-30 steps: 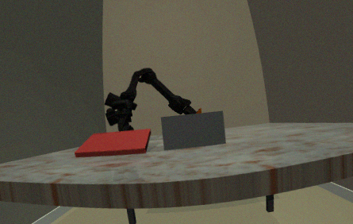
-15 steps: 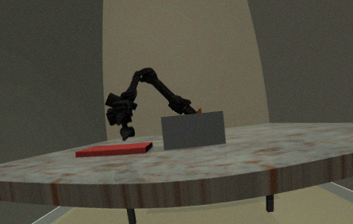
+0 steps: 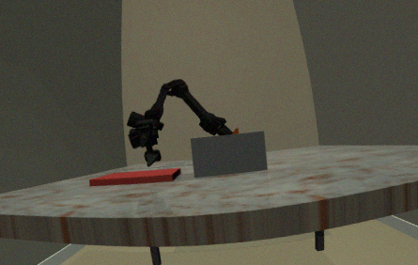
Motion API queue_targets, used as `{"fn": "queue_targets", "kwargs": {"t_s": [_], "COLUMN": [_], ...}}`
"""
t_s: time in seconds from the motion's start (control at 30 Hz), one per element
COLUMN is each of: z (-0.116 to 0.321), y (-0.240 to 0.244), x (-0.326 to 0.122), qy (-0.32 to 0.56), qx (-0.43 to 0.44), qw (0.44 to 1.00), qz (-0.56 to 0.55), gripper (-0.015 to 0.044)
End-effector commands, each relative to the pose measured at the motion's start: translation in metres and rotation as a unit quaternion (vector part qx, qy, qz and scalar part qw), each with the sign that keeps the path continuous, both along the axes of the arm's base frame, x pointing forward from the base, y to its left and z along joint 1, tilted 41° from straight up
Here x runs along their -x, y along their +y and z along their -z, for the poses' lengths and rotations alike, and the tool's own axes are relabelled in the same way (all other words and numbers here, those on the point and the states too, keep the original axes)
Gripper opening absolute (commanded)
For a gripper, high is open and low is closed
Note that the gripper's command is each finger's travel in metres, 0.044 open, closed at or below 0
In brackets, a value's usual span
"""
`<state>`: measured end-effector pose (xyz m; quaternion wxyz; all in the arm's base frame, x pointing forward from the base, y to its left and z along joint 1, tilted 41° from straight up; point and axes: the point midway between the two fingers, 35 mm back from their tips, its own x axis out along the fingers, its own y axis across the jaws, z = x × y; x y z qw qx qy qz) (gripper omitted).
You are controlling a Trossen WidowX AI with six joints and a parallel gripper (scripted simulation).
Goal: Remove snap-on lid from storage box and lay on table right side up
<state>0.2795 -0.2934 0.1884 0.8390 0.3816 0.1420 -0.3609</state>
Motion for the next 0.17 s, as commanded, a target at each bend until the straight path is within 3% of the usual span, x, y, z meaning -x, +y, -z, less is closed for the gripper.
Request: {"fn": "queue_targets", "kwargs": {"t_s": [0.0,0.13], "z": [-0.0003,-0.0007], "y": [0.0019,0.0026], "x": [0.0095,0.0175], "qy": [0.001,0.002], "qx": [0.001,0.001], "qw": [1.000,1.000], "qz": [-0.003,-0.003], "gripper": [0.0440,0.0440]}}
